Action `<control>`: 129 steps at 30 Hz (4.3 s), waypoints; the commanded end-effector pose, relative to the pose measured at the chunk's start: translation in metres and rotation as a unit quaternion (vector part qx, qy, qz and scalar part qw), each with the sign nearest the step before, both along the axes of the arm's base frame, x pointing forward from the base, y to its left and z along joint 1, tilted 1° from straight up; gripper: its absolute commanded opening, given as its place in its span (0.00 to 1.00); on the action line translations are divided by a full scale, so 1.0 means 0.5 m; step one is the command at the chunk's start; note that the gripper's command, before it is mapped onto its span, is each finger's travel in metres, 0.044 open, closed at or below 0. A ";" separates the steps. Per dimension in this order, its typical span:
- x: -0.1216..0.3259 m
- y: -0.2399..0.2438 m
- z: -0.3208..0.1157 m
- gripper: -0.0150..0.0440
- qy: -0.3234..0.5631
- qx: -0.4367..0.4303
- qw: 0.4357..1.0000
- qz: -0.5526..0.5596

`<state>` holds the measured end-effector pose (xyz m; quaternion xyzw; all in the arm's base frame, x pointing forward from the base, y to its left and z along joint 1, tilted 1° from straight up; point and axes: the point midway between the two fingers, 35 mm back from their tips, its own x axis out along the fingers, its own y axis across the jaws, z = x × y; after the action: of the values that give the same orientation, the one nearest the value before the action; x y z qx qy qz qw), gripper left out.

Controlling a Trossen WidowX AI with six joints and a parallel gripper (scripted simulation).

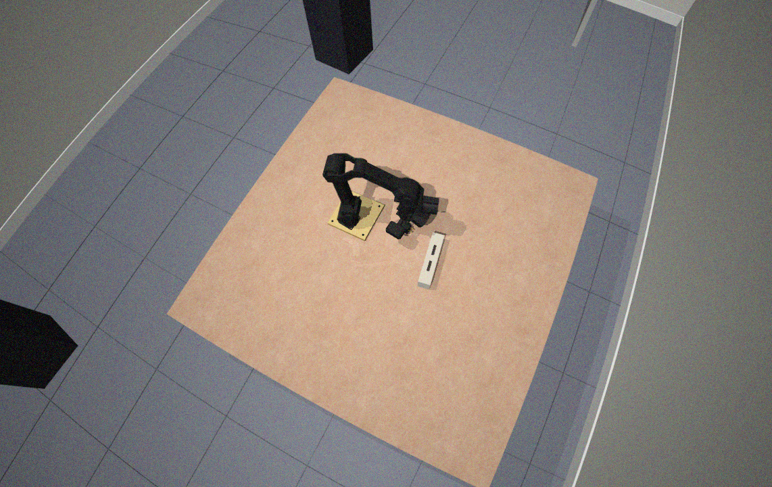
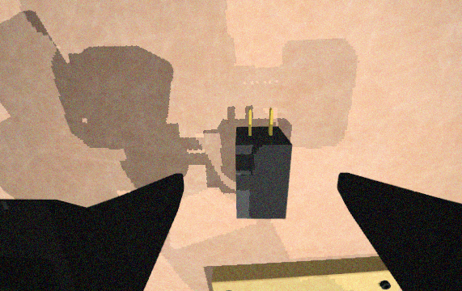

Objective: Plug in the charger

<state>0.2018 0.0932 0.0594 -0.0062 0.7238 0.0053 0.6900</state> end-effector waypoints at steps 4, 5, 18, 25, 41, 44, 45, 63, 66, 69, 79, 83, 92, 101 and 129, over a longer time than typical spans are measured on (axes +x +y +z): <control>-0.005 -0.002 -0.031 1.00 0.009 -0.002 1.000 -0.002; -0.005 -0.002 -0.034 1.00 0.009 -0.002 1.000 -0.002; -0.007 -0.003 -0.065 1.00 0.009 -0.002 1.000 -0.002; -0.003 -0.002 -0.058 0.91 0.003 -0.001 1.000 -0.001; -0.003 -0.002 -0.058 0.40 0.003 -0.001 1.000 -0.001; -0.003 -0.002 -0.050 0.26 0.004 -0.002 1.000 -0.001; -0.002 -0.002 -0.046 0.25 0.004 -0.002 1.000 -0.001; -0.012 -0.008 0.052 0.25 0.009 -0.002 1.000 0.001; -0.007 -0.014 0.047 0.25 0.008 -0.002 1.000 0.008; 0.001 -0.023 0.041 0.25 0.007 -0.003 1.000 0.017; 0.023 -0.053 0.019 0.25 0.005 -0.003 0.999 0.048; 0.031 -0.066 0.010 0.25 0.005 -0.004 0.998 0.060; 0.046 -0.097 -0.010 0.25 0.004 -0.005 0.996 0.088; 0.058 -0.125 -0.028 0.25 0.003 -0.006 0.994 0.112; 0.126 -0.119 -0.032 0.25 0.002 -0.007 0.992 0.123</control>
<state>0.2585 0.0339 0.0448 -0.0961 0.7187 0.0841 0.6835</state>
